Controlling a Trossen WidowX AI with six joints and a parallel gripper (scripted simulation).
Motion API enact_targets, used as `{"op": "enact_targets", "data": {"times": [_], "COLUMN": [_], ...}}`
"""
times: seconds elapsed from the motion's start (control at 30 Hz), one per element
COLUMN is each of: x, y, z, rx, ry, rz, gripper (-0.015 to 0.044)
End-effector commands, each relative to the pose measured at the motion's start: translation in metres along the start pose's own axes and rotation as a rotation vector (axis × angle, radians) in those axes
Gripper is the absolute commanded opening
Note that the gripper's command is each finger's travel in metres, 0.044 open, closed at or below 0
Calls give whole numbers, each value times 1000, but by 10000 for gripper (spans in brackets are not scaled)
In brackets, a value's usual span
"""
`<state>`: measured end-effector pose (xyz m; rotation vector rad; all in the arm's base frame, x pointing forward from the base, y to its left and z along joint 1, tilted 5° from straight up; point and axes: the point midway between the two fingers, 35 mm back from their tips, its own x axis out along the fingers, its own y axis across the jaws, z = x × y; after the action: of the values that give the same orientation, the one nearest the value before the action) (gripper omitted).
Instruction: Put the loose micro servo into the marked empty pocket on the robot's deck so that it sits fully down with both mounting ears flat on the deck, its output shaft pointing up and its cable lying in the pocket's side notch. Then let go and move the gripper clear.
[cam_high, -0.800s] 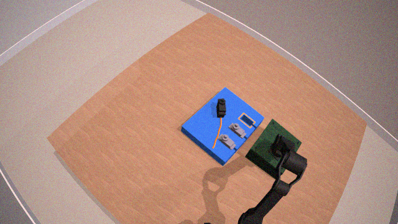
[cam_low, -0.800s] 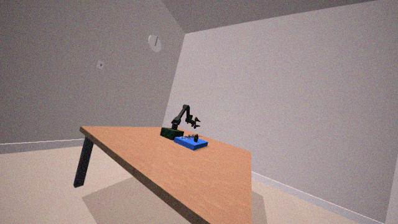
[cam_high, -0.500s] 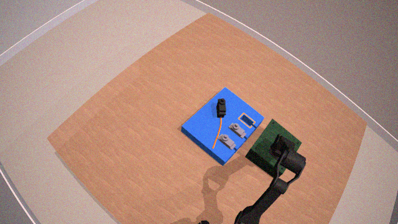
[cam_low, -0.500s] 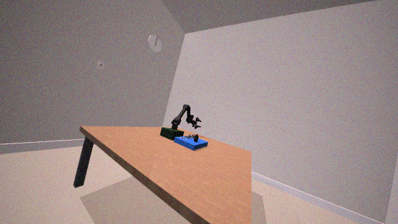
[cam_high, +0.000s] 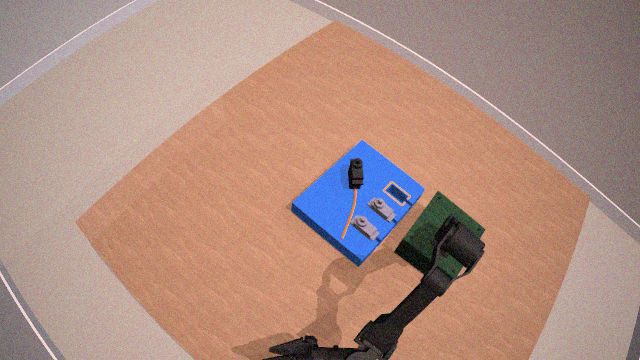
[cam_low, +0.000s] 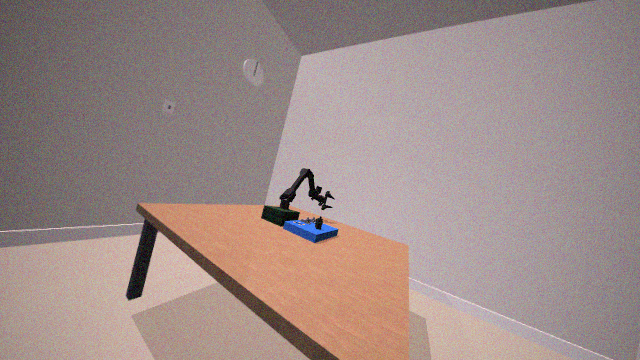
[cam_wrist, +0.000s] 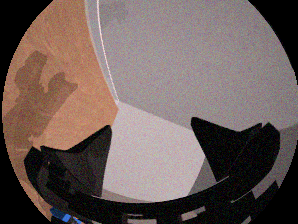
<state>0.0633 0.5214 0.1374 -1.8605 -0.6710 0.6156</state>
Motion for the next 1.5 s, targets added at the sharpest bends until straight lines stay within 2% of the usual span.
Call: {"op": "enact_targets", "data": {"times": [0.0, 0.8, 1.47], "x": [12, 70, 86], "y": [5, 56, 101], "z": [-14, -110, -192], "rx": [37, 369, 626], "ry": [9, 98, 245], "rz": [27, 245, 406], "gripper": [440, 440, 440]}}
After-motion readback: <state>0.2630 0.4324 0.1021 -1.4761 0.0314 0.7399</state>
